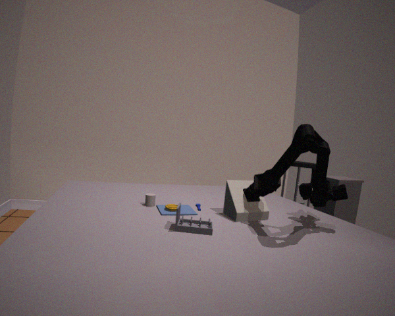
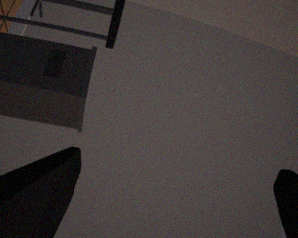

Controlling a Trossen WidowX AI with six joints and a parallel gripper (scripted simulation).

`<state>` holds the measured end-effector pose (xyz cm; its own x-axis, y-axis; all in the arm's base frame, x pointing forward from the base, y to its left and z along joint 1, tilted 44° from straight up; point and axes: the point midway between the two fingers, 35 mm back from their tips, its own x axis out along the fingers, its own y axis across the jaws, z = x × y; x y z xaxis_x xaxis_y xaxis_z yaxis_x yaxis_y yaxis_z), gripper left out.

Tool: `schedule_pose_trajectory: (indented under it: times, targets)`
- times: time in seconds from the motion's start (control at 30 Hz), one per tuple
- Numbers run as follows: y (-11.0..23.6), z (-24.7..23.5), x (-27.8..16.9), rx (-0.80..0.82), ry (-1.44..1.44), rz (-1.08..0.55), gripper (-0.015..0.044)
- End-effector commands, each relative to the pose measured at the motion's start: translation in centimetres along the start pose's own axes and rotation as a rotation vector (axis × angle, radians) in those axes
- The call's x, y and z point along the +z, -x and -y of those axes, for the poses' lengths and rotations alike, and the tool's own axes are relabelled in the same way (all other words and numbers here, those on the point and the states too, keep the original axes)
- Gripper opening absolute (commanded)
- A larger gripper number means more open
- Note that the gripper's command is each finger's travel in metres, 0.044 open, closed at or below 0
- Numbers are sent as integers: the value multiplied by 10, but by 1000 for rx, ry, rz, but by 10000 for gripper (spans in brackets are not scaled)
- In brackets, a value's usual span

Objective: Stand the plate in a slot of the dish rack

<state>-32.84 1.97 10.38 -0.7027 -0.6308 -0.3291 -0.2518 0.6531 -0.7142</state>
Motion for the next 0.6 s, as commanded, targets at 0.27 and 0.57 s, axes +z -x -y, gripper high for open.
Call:
schedule_pose_trajectory:
  times: [0.27, 0.57]
  targets:
    - [6, -11, -8, 47, -87, -35, 400]
    - [31, -26, -35, 119, -215, -127, 400]
